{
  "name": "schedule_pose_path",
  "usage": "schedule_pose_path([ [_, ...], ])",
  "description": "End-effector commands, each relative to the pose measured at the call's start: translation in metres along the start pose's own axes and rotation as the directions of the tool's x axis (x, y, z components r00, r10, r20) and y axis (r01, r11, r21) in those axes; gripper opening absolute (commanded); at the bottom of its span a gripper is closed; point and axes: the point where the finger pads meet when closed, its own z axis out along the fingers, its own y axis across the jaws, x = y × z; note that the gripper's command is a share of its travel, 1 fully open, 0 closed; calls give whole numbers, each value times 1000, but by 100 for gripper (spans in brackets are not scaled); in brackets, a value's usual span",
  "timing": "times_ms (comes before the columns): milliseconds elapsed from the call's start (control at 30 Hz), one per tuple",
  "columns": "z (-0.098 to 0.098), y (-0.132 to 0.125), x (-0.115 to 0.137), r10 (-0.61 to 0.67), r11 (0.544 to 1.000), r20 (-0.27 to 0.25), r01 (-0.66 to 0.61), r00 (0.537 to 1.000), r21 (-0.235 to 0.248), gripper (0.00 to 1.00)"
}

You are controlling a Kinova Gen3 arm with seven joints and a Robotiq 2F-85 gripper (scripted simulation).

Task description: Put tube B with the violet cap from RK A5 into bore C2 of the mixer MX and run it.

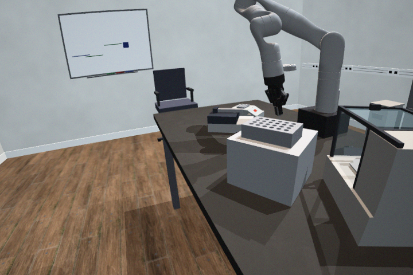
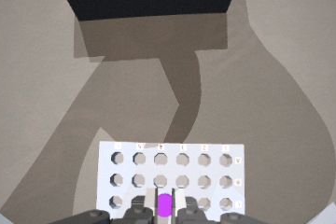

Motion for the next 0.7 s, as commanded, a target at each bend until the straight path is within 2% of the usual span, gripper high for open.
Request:
schedule_pose_path([
  [0,-2,7,-10,0,1000,1,0,1000,1,10],
  [267,-2,7,-10,0,1000,1,0,1000,1,10],
  [667,-29,33,4,-233,971,-5,232,973,50,10],
])
